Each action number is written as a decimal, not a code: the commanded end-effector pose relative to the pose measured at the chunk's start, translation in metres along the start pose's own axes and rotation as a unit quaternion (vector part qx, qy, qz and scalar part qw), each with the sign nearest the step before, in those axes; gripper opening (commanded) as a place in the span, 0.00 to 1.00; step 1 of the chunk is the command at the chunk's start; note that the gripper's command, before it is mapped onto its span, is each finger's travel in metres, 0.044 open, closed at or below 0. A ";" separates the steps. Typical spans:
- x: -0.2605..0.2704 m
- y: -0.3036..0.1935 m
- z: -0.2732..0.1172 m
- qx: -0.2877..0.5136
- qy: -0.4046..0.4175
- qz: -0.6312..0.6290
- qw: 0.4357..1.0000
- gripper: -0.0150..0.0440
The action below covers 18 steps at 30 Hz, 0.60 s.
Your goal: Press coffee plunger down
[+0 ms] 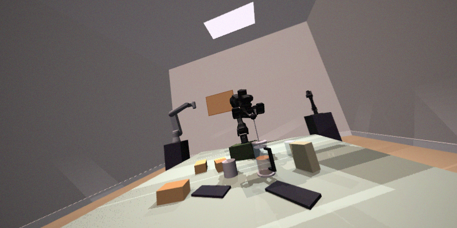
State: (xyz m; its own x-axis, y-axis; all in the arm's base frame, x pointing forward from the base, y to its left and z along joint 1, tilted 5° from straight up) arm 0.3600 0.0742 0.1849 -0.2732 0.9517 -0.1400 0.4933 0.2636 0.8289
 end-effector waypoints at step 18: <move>0.005 -0.032 0.025 0.007 0.001 -0.003 1.000 0.47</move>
State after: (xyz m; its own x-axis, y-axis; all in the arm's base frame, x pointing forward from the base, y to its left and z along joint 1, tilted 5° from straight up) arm 0.3672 0.0753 0.1686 -0.2666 0.9531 -0.1432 0.4590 0.2562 0.8507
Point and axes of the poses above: the point midway between the two fingers, 35 mm back from their tips, its own z axis out along the fingers, its own x axis across the jaws, y = z × x, the point moved 3 cm from there along -z, back along the fingers, and after that the axes turned 9 degrees about -z, right-handed, at the moved point
